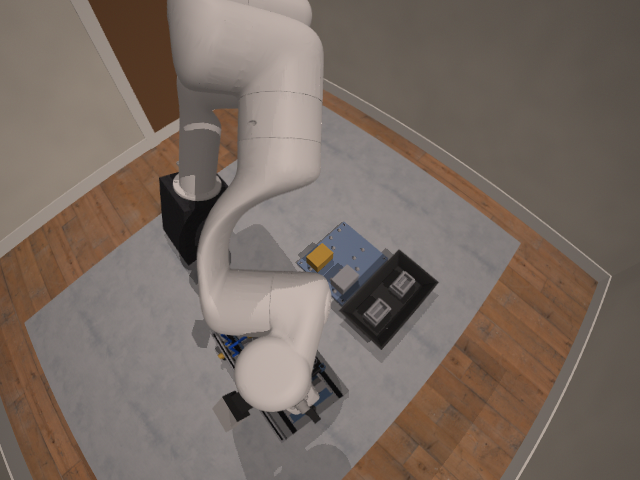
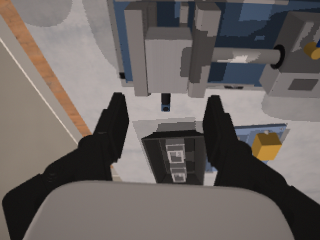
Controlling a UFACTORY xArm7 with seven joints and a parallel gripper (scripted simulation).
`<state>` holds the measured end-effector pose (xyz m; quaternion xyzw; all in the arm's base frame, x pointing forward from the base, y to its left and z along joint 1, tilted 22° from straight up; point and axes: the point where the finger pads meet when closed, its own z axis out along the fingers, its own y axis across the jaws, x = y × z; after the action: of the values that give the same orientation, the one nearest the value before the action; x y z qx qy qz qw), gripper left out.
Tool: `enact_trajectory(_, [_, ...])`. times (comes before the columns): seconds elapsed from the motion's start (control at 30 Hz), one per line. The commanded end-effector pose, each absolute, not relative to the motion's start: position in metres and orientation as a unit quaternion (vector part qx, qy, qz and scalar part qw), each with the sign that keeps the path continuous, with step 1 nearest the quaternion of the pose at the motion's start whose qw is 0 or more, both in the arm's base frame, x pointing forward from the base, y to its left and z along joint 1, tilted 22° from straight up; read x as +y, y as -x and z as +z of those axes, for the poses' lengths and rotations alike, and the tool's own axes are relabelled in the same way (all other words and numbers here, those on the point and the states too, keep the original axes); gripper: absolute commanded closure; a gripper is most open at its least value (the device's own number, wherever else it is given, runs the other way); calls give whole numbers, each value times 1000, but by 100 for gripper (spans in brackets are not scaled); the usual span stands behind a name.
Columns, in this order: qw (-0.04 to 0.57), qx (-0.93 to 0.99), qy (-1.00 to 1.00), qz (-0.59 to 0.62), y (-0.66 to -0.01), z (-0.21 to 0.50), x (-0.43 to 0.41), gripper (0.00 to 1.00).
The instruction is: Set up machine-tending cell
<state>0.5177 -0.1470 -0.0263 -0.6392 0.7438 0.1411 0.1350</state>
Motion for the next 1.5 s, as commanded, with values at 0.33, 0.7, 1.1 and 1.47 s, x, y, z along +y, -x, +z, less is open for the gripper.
enact_trajectory(0.33, [136, 744, 639, 139, -519, -19, -151, 100])
enact_trajectory(0.7, [136, 744, 639, 139, -519, -19, -151, 100])
enact_trajectory(1.1, [136, 744, 639, 139, -519, -19, -151, 100])
enact_trajectory(1.47, [136, 744, 639, 139, -519, -19, -151, 100])
